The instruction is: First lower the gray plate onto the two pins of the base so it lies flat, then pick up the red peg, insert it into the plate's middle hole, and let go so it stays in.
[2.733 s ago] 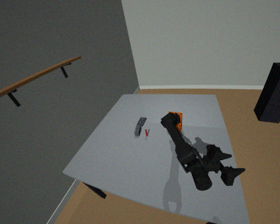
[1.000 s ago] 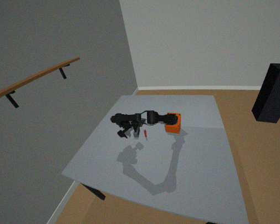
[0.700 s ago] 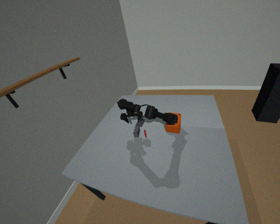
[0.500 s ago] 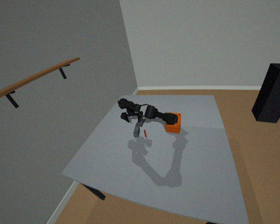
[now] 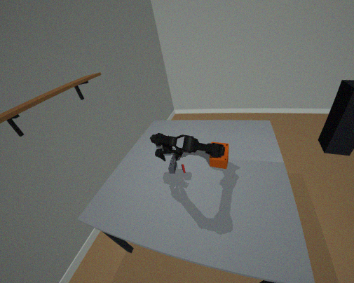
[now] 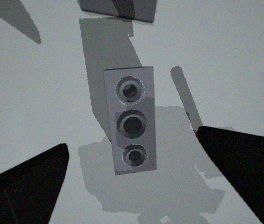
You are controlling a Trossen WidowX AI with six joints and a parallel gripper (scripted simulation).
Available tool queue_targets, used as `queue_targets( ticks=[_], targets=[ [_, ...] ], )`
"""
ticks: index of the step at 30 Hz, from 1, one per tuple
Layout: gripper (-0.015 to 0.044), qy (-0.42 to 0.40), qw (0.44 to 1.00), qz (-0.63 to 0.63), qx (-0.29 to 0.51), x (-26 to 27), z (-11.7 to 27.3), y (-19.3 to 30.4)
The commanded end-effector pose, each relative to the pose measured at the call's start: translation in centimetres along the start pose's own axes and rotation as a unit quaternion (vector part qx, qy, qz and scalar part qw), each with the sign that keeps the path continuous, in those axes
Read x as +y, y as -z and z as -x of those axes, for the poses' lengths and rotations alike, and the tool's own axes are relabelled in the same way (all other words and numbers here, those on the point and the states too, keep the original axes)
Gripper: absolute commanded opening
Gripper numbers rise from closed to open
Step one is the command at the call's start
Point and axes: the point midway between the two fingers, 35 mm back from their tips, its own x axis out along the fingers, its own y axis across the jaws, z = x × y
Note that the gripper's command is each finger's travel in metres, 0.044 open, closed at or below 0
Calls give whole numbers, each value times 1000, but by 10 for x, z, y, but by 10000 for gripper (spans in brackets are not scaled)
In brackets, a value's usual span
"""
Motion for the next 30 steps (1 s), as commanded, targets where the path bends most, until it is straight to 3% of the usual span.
queue_targets(
  ticks=[1, 30],
  targets=[
    [440, -1, 1000, -5, 3, -2, -15, 1],
    [440, -1, 1000, -5, 3, -1, -55, 1]
  ],
)
